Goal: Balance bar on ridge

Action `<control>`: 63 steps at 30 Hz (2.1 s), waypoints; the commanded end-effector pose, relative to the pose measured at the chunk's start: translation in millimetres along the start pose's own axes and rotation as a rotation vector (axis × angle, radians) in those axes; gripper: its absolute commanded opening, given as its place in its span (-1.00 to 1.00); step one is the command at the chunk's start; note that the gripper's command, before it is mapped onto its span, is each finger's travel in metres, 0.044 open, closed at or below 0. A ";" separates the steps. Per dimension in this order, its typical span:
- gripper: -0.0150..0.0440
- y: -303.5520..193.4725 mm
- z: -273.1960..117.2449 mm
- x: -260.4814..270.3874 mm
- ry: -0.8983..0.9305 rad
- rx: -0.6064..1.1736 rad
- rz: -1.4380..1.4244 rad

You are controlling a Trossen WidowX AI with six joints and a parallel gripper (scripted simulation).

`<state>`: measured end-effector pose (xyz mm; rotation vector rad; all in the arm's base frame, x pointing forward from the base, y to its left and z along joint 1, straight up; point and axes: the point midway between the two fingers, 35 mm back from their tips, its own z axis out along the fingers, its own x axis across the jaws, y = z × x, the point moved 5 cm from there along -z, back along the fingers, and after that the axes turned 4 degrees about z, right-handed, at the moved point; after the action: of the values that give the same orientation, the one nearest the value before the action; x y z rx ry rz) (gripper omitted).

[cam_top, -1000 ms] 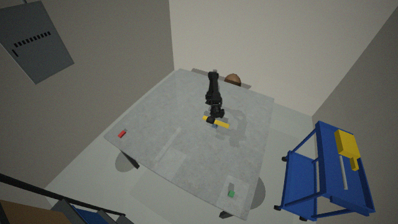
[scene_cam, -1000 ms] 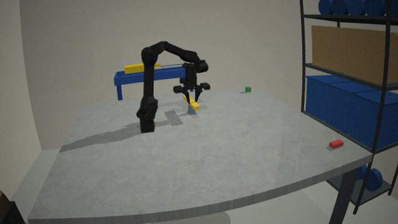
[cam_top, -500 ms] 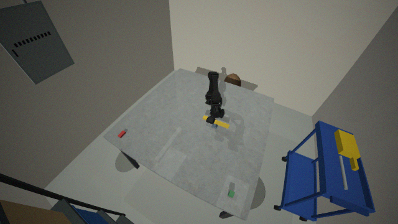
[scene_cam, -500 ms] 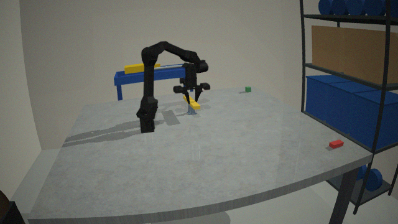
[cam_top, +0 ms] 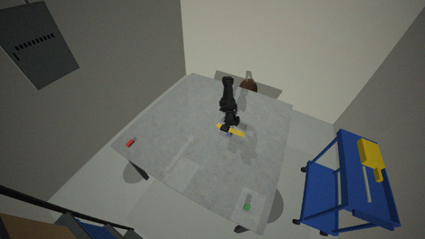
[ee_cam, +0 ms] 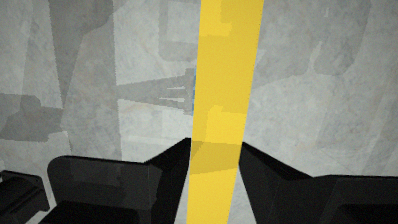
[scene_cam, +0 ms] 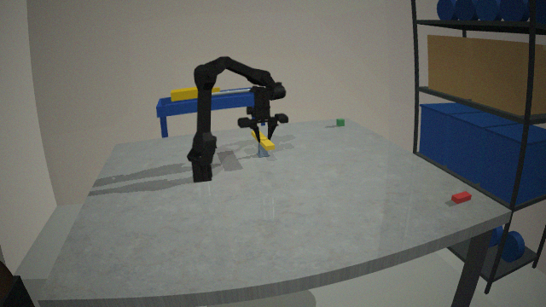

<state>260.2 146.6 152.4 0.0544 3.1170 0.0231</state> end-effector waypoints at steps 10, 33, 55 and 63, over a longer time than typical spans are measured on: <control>0.14 0.0 0.2 0.1 0.001 0.000 0.000; 1.00 0.0 0.2 0.1 0.001 0.000 0.000; 1.00 0.2 -99.9 -0.1 0.000 0.000 0.000; 1.00 0.2 -99.9 -0.1 0.000 0.000 0.000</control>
<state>258.1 145.3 252.3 0.0543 3.1153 0.0244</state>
